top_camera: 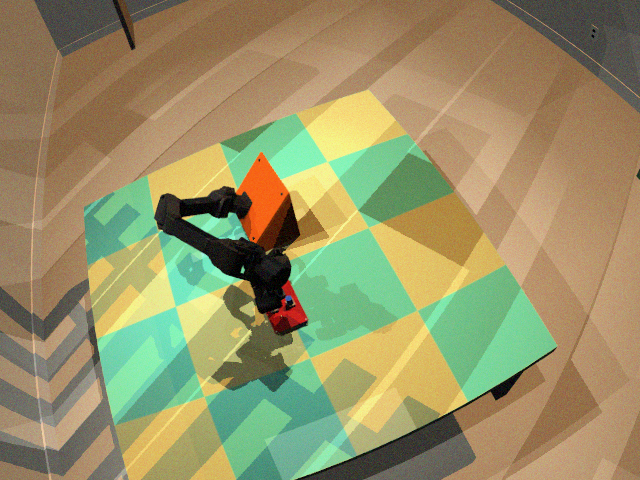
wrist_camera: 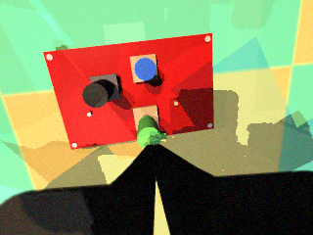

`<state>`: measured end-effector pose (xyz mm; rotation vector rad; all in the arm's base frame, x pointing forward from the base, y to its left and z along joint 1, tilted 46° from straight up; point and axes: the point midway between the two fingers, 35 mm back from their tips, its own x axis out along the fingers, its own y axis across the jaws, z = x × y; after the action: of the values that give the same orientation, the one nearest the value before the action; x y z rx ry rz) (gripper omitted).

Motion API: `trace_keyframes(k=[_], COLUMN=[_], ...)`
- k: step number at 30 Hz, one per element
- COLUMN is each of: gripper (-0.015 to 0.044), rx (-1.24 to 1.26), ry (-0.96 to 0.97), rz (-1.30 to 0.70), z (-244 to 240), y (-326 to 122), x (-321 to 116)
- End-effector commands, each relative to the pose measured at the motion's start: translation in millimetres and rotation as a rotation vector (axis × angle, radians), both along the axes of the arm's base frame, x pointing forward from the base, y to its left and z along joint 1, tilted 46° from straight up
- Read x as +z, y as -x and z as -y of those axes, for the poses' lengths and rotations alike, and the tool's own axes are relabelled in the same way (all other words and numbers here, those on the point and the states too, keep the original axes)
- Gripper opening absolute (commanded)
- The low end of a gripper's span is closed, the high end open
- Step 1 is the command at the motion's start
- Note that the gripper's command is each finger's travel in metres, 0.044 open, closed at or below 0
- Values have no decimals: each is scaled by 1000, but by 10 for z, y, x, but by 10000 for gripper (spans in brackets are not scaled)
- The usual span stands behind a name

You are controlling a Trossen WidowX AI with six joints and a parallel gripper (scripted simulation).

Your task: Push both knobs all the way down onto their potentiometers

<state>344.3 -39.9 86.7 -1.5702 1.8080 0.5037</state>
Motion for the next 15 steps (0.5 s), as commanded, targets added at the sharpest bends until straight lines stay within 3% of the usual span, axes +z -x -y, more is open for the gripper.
trace_keyframes(k=[1,15], gripper=[0,0], rx=[1,1], ry=[4,4], rz=[-8,-8], z=[53,123], y=[15,21], x=[-45,-112])
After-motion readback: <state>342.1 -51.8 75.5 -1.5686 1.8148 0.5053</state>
